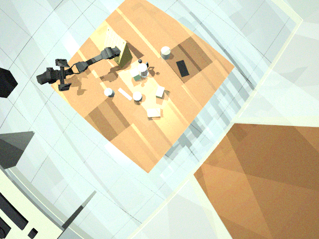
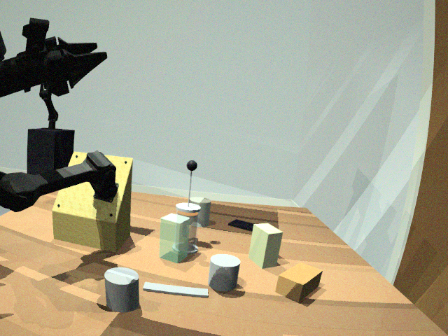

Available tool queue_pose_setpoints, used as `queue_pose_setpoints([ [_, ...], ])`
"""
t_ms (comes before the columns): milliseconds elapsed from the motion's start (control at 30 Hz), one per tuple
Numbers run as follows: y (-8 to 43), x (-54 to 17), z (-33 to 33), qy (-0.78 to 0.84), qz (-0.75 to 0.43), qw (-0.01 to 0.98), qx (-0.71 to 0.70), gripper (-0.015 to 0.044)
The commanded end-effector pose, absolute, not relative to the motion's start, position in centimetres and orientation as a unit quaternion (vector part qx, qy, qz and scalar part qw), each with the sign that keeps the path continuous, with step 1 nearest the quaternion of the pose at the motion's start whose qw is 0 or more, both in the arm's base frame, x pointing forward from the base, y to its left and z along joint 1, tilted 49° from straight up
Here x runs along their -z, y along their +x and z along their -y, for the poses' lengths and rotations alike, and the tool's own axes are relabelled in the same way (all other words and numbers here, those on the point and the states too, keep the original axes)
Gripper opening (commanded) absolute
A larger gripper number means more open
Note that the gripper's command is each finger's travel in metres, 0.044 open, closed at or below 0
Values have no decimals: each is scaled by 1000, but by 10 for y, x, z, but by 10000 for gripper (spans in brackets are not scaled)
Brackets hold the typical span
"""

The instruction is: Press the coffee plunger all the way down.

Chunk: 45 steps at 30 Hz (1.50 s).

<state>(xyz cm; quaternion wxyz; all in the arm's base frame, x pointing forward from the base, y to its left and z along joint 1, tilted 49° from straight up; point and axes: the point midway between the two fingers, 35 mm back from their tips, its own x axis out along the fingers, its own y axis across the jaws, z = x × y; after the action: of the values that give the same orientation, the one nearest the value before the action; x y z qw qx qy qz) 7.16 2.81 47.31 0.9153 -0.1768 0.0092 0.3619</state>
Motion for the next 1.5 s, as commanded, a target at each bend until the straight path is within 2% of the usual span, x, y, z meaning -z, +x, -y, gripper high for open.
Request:
queue_pose_setpoints([
  [0,99,-444,-74,-203,-76,907,-362,440],
  [200,133,-395,-123,-226,-172,906,-314,440],
  [467,169,-276,-191,-286,-285,896,-184,440],
  [633,172,-189,-203,-348,-295,886,-85,440],
  [800,167,-118,-189,-413,-250,875,-14,440],
  [1467,176,-67,-144,-423,-245,872,-14,440],
])
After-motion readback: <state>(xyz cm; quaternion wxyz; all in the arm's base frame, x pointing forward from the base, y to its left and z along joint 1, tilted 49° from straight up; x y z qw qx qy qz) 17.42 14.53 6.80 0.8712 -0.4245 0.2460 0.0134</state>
